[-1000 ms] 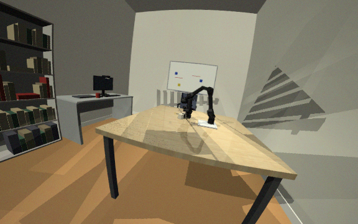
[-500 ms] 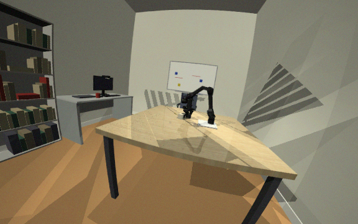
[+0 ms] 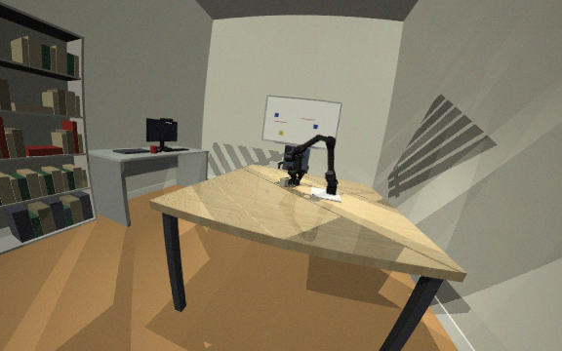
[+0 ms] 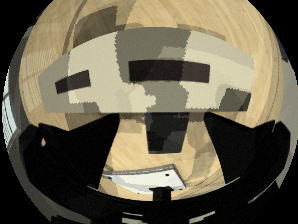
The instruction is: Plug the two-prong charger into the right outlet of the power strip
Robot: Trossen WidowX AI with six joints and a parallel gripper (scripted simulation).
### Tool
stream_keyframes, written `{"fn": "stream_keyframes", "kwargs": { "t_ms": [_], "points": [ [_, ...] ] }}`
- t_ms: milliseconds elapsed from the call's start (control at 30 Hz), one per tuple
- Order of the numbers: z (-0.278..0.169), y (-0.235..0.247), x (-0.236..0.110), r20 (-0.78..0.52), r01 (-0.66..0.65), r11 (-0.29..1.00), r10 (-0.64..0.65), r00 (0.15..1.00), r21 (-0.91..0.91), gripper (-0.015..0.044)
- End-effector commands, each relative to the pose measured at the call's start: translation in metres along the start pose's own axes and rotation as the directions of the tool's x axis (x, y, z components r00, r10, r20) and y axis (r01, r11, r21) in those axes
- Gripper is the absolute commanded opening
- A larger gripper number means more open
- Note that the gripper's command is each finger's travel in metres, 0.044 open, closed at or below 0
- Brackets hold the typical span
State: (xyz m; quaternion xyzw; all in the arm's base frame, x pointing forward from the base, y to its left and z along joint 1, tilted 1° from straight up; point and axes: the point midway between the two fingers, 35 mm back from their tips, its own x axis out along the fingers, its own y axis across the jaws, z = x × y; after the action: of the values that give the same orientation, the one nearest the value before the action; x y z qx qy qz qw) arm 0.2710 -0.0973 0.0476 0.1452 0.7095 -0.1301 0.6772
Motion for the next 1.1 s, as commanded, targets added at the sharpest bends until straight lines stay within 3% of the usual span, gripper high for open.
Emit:
{"fn": "stream_keyframes", "kwargs": {
  "t_ms": [0,1067],
  "points": [
    [-0.0036,-0.0001,0.0017,-0.002,0.0,1.0,0.0,1.0,0.001,0.044],
    [-0.0116,-0.0001,0.0025,0.013,0.0,1.0,0.0,1.0,0.001,0.044]
  ]
}}
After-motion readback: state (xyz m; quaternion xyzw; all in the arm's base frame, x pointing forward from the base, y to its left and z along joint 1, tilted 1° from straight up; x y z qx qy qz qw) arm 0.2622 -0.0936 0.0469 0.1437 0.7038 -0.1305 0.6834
